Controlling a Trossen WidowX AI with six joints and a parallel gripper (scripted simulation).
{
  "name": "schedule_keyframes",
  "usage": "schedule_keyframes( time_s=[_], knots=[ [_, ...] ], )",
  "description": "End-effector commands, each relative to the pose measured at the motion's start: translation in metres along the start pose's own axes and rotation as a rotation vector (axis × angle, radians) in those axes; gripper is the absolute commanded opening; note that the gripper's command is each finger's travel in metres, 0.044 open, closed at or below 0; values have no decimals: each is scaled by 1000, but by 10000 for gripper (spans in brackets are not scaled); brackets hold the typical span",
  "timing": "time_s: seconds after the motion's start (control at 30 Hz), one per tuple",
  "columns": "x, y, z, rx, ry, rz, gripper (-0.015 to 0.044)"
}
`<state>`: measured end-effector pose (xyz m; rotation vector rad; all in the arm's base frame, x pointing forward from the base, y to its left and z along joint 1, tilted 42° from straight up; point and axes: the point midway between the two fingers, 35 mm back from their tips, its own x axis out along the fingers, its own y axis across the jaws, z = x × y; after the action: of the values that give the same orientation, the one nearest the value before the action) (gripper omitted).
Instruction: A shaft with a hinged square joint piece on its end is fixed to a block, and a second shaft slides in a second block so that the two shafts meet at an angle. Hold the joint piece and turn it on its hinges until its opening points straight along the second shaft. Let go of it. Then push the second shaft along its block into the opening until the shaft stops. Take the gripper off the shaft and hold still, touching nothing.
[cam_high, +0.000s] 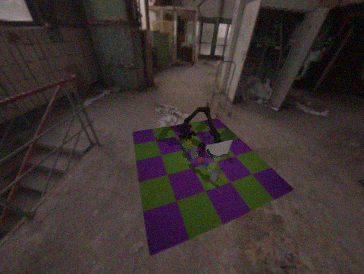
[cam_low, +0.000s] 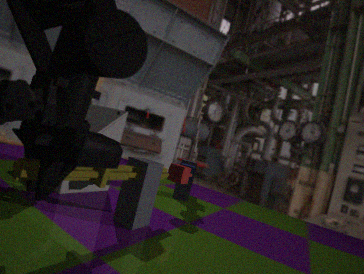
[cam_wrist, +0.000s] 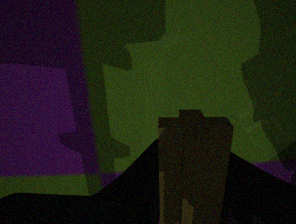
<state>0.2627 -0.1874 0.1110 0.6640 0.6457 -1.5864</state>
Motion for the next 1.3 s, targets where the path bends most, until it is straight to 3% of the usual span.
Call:
schedule_keyframes(
  time_s=[0.0,0.53,0.8,1.27],
  knots=[
    [0,0,0,0,0,0,67],
    [0,0,0,0,0,0,67],
    [0,0,0,0,0,0,0],
    [1,0,-15,-2,2,67,0]
  ],
)
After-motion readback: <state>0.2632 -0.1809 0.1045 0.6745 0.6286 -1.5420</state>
